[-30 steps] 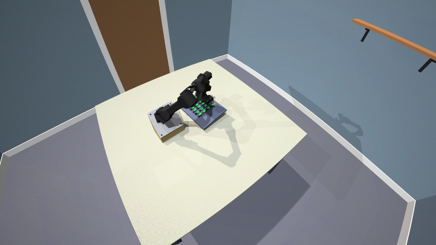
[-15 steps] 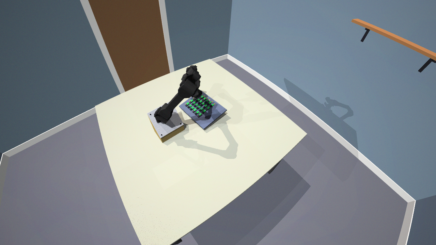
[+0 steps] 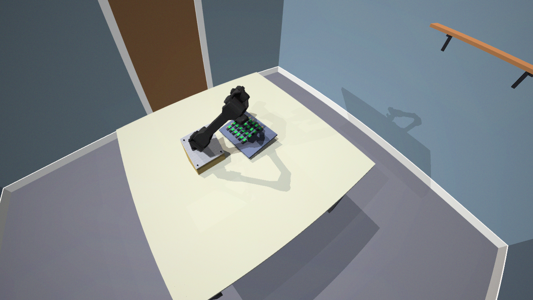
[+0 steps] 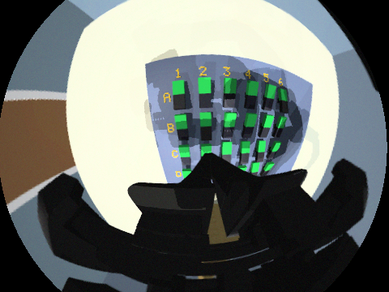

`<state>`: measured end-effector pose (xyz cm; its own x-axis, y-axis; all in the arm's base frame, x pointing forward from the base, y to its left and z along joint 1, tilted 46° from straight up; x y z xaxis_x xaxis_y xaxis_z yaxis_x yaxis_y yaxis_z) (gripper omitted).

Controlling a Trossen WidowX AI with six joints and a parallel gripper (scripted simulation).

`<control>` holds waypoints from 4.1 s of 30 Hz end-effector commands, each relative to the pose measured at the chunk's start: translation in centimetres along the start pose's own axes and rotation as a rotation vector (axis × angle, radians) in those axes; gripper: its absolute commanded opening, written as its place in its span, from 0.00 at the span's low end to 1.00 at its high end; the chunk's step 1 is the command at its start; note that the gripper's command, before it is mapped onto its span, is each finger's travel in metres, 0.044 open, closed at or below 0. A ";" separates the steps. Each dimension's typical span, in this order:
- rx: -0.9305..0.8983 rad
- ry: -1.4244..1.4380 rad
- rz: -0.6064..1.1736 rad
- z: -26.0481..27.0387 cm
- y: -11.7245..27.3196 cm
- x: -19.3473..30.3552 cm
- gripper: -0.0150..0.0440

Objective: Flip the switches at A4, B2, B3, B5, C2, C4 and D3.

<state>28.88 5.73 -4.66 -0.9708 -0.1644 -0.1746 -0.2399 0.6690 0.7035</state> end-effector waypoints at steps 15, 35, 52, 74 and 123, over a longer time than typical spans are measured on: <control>0.006 0.007 0.005 -0.1 -1.8 0.2 0.25; 0.006 0.007 0.005 -0.1 -1.9 0.2 0.25; 0.006 0.007 0.005 -0.1 -2.1 0.2 0.25; 0.006 0.007 0.005 -0.1 -2.4 0.2 0.25; 0.001 0.010 -0.046 -6.3 -1.7 1.4 0.25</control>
<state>28.05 0.25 -1.37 -0.9568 -0.2011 -0.2101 -0.2908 0.6567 0.6958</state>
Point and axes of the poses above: the point midway between the two fingers, 35 mm back from their tips, its own y axis back along the fingers, its own z axis across the jaws, x = y × z, the point moved 1 cm from there along y, back along the fingers, and after that the axes turned 8 degrees about -y, right-handed, at the moved point
